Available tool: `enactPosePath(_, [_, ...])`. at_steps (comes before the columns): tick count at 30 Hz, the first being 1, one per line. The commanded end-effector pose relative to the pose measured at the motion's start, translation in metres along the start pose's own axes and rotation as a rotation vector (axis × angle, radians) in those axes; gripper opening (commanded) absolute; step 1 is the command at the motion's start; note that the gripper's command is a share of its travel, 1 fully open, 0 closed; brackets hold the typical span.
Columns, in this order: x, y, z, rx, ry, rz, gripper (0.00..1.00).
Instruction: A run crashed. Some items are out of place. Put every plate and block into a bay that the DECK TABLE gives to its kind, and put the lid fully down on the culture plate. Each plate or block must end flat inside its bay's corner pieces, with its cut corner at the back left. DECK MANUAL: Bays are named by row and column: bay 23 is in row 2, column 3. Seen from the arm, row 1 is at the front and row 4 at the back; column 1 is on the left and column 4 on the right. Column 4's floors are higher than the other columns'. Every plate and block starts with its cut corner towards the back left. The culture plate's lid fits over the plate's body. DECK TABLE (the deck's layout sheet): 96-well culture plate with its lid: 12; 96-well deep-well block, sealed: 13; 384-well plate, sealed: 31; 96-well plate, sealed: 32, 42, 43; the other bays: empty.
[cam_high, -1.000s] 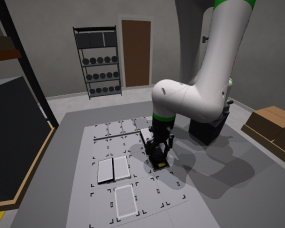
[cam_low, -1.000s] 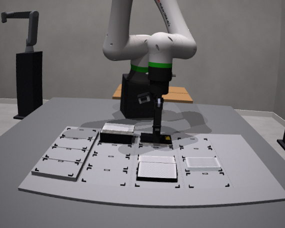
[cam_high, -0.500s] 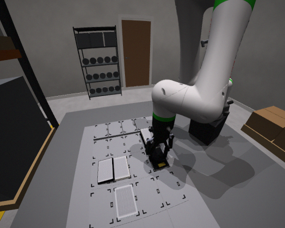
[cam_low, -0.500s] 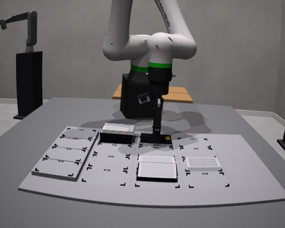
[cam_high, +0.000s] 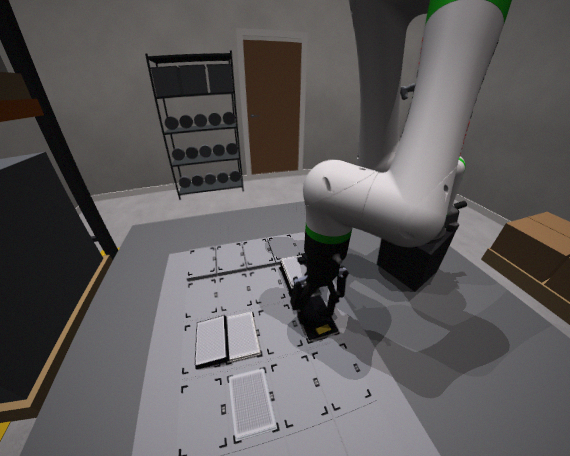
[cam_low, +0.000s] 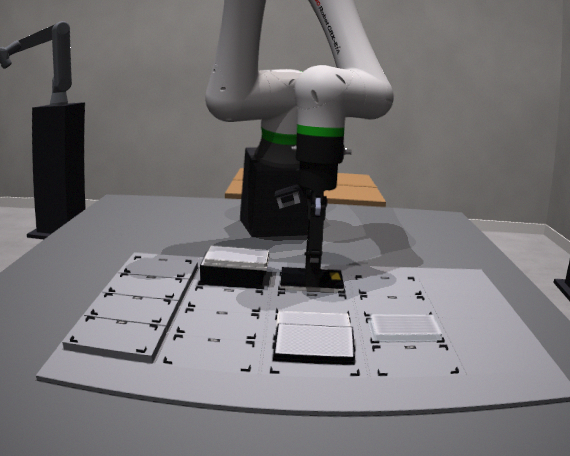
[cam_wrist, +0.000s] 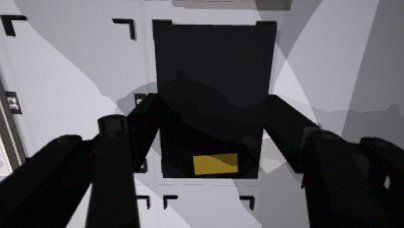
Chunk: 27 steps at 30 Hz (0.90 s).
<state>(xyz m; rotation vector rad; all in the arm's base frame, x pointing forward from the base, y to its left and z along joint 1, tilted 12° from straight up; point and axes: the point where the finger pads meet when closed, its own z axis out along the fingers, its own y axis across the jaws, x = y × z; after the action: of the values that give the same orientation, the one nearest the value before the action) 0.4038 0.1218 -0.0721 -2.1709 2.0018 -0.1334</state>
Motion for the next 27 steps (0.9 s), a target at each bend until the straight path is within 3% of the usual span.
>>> enactPosePath(1, [-0.0002,-0.0005,-0.0002,0.001,0.000,0.000,0.10])
enactPosePath(14, [-0.0002,-0.0005,-0.0001,0.001,0.000,0.000,0.10])
enactPosePath(15, [-0.0002,-0.0005,-0.0001,0.001,0.000,0.000,0.70])
enactPosePath(27, [-0.0002,-0.0005,-0.0001,0.001,0.000,0.000,0.70])
